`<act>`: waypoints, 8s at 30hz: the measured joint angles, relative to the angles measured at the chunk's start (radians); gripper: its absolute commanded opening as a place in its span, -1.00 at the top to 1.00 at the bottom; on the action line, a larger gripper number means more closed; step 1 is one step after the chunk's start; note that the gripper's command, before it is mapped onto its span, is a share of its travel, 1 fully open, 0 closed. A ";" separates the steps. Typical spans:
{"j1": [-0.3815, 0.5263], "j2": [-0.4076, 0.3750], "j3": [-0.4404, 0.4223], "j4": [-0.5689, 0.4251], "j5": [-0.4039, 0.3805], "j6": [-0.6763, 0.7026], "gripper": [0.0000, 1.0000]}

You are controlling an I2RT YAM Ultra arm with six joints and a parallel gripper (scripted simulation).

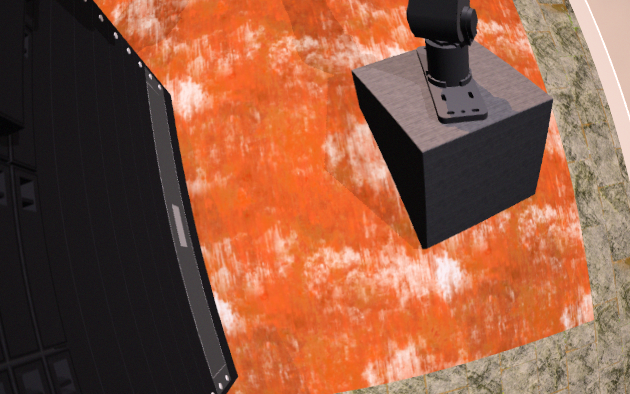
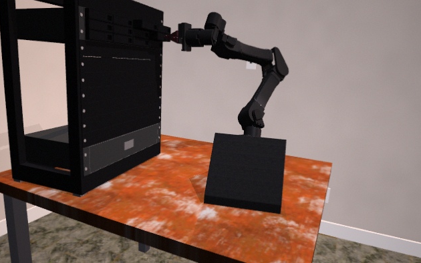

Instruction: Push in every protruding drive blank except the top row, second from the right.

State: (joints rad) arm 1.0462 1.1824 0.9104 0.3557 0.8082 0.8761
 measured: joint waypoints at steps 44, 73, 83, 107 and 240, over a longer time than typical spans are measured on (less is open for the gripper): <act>-0.040 0.060 0.050 -0.001 -0.024 0.006 1.00; -0.051 0.079 0.067 -0.001 -0.027 0.007 1.00; -0.051 0.080 0.068 -0.001 -0.027 0.007 1.00; -0.055 0.091 0.078 -0.002 -0.026 0.007 1.00; 0.183 -0.081 -0.029 -0.010 0.114 -0.010 1.00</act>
State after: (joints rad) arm 1.2293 1.1015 0.8810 0.3458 0.9218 0.8661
